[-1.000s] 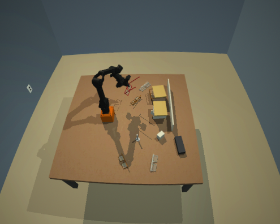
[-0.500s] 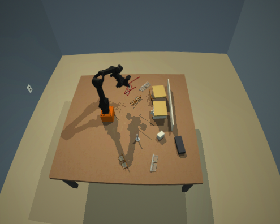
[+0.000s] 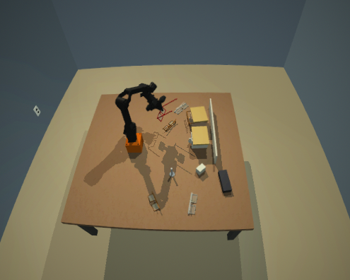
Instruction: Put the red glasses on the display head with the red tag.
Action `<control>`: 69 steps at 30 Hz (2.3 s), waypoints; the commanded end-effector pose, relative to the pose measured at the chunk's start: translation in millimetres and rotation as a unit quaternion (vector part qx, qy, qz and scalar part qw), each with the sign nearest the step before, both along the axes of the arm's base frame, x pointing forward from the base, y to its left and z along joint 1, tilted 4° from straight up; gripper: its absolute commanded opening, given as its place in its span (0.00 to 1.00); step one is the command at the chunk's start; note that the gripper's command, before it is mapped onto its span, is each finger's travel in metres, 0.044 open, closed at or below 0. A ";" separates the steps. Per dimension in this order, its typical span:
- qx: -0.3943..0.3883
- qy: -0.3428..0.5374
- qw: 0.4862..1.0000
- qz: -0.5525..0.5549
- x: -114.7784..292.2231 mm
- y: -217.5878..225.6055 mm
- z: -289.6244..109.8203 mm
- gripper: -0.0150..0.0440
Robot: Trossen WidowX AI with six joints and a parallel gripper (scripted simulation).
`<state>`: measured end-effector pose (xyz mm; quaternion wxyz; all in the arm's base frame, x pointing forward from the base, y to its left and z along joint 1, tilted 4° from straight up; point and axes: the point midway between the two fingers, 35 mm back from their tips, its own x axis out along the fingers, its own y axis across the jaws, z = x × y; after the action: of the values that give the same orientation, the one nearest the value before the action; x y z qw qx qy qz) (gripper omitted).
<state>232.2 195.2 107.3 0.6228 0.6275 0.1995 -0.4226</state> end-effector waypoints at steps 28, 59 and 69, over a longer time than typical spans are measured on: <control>0.003 0.251 0.967 0.038 36.8 -102.5 -45.8 0.25; 0.094 0.332 0.934 0.094 40.8 -157.4 -74.2 0.25; 0.083 0.329 0.936 0.091 40.2 -158.2 -85.2 0.25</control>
<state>272.9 37.7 26.5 0.5019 0.4841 0.4868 -0.5261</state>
